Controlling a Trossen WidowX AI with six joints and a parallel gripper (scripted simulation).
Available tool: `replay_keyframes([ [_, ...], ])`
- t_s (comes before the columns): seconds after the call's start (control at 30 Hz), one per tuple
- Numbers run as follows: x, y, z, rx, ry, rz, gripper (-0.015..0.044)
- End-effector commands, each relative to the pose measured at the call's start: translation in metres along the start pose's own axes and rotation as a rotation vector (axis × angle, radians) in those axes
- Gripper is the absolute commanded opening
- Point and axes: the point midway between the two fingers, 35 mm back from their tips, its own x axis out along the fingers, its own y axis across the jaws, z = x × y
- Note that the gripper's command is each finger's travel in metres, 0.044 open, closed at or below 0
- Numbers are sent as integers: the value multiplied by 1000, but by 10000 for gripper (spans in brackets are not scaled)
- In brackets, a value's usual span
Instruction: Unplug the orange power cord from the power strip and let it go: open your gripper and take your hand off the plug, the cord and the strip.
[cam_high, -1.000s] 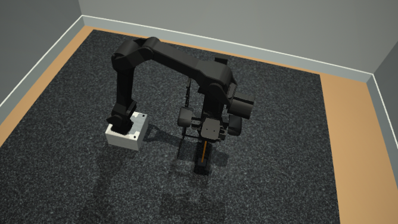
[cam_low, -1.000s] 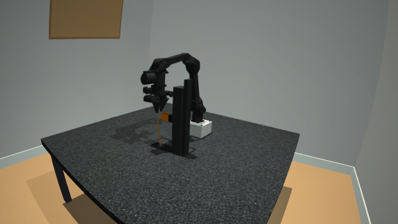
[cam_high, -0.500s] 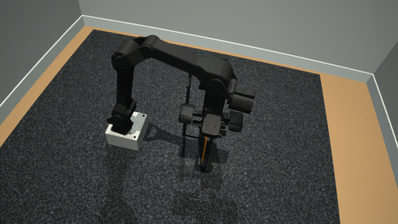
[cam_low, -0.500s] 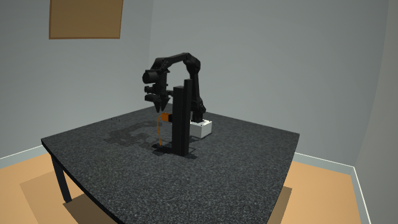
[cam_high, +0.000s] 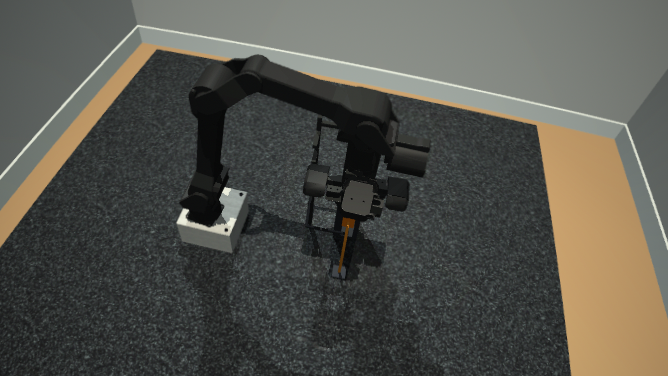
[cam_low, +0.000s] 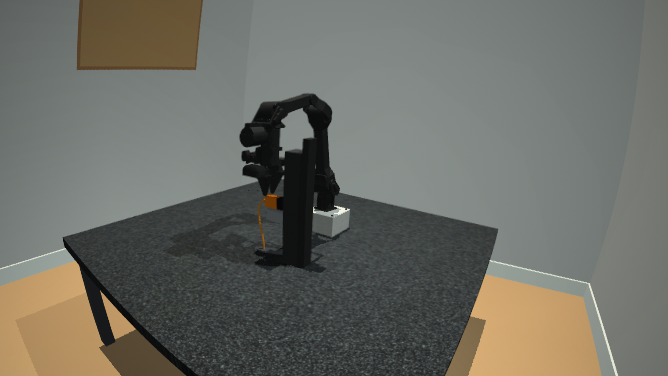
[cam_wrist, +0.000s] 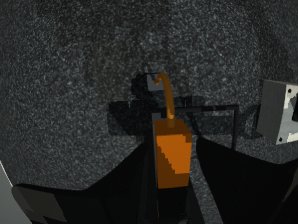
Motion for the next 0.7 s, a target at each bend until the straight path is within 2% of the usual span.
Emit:
replay_keyframes([
  [0.0,0,0,-8,3,1,-1,160],
  [0.53,12,0,-9,3,1,-1,160],
  [0.67,10,-1,-8,-1,1,-5,55],
])
